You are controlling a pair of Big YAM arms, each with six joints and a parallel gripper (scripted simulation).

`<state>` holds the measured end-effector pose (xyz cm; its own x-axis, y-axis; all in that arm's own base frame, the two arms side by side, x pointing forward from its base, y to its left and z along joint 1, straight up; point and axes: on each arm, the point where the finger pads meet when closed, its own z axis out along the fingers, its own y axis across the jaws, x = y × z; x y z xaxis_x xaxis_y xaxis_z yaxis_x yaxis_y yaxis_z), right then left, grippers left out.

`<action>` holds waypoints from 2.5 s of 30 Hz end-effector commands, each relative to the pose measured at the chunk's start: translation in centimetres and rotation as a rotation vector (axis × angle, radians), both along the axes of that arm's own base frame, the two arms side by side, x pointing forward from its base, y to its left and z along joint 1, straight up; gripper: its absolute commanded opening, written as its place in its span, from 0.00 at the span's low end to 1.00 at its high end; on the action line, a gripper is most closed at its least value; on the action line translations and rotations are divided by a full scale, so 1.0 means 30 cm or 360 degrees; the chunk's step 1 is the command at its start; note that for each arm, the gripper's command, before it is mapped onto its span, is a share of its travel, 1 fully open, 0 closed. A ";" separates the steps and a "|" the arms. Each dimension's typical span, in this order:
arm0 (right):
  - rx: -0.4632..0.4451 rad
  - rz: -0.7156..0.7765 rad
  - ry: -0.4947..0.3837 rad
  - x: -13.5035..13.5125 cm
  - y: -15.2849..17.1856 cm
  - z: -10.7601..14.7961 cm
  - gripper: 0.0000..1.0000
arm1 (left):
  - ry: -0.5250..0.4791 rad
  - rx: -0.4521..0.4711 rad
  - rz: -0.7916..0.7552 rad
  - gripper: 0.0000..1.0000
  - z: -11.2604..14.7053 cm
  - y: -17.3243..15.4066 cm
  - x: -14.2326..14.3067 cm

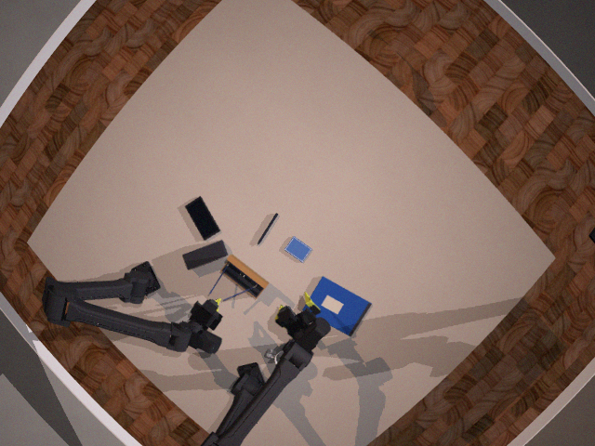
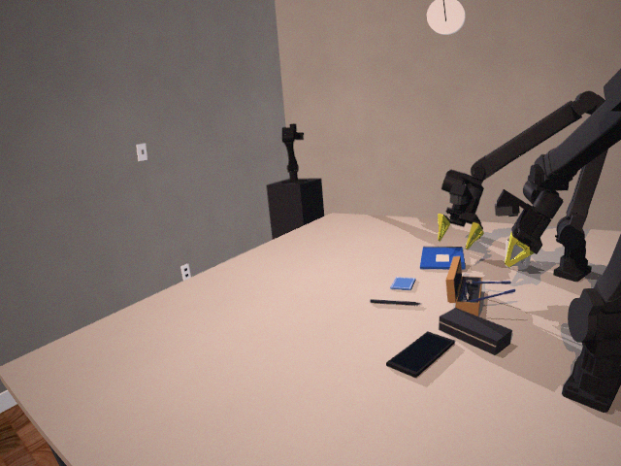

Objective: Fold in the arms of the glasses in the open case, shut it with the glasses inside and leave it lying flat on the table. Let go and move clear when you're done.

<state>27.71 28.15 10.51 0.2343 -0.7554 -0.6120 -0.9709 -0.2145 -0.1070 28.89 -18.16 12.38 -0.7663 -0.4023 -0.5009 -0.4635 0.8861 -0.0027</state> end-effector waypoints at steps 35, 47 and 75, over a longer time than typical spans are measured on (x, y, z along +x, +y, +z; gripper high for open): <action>0.0718 -0.1838 -0.0592 0.825 -0.483 0.844 1.00 | -0.0002 -0.0007 0.0009 0.00 0.000 -0.001 0.017; 0.1294 -0.2328 -0.0847 0.824 -0.791 1.283 1.00 | -0.0002 -0.0007 0.0009 0.00 0.000 -0.001 0.017; 0.1399 -0.2551 -0.0884 0.837 -0.946 1.292 1.00 | -0.0002 -0.0007 0.0009 0.00 0.000 -0.001 0.017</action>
<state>51.97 -0.13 49.56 0.0043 -0.0008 -1.0000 0.0029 1.0000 -0.0008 28.89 -18.16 12.38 -0.7663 -0.4023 -0.5009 -0.4635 0.8861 -0.0027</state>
